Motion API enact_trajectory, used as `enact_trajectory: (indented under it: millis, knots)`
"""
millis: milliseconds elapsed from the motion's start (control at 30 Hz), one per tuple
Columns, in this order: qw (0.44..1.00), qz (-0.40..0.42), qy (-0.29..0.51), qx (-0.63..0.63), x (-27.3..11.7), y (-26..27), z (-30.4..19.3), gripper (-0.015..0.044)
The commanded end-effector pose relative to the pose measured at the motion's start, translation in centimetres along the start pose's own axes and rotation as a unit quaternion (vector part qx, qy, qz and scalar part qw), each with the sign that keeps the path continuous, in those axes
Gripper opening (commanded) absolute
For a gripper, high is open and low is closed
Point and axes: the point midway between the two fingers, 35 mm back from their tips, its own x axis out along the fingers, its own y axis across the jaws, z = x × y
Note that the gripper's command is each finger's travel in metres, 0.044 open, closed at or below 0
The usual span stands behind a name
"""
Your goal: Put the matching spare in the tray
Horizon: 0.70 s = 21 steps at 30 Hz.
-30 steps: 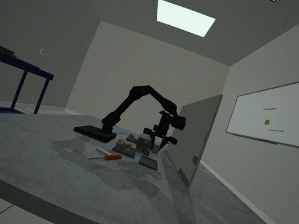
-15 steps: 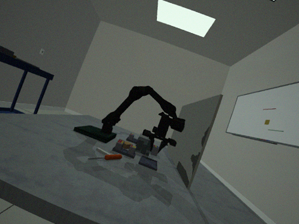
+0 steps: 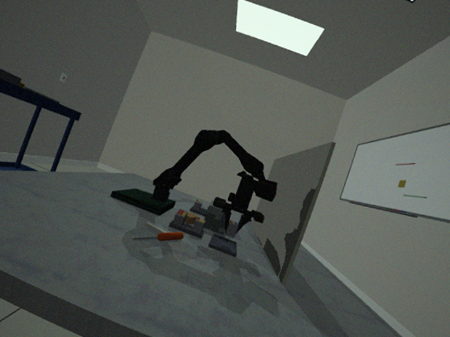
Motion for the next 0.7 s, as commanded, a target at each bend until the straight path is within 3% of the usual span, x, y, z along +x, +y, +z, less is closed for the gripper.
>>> enact_trajectory:
  millis: [0,667]
  knots:
    - [1.0,0.001,0.003,-0.002,0.3,0.1,-0.1,0.0]
    - [1.0,0.001,0.003,-0.002,1.7,0.3,0.1,0.0]
